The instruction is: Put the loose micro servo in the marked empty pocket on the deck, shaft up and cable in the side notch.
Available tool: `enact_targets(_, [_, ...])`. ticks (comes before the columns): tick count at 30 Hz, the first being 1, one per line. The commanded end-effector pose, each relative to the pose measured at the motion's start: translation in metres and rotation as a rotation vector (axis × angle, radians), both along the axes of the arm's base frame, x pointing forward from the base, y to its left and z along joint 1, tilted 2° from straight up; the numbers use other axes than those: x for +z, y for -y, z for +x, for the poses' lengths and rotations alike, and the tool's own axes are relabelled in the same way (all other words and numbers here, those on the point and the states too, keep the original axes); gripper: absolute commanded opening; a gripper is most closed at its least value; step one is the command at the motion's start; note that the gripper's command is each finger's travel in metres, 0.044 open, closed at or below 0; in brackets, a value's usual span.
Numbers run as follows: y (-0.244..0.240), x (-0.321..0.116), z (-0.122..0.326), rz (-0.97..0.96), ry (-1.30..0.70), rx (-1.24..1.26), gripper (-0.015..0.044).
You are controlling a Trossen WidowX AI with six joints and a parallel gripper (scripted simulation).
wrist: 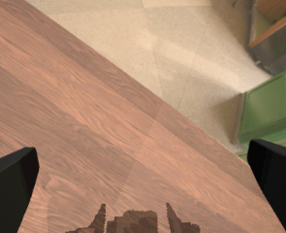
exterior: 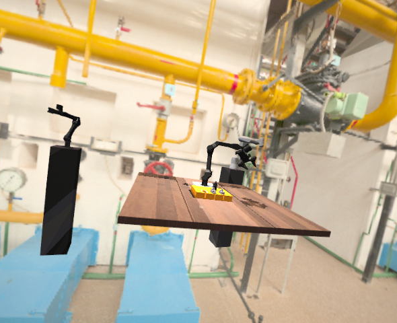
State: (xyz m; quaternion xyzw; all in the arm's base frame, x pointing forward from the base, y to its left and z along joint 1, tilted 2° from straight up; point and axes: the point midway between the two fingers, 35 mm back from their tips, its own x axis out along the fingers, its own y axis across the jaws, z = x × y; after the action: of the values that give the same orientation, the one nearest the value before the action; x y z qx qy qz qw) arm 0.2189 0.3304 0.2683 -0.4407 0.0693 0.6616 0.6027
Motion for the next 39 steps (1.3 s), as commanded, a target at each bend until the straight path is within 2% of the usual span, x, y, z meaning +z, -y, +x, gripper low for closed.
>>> enact_targets(1, [0.017,-0.007,0.011,-0.027,-0.059,-0.107,0.044])
enact_targets(20, [0.108,-0.049,0.051,-0.141,-0.371,-0.665,0.044])
enact_targets(39, [0.203,-0.085,0.056,-0.209,-0.653,-1.245,0.044])
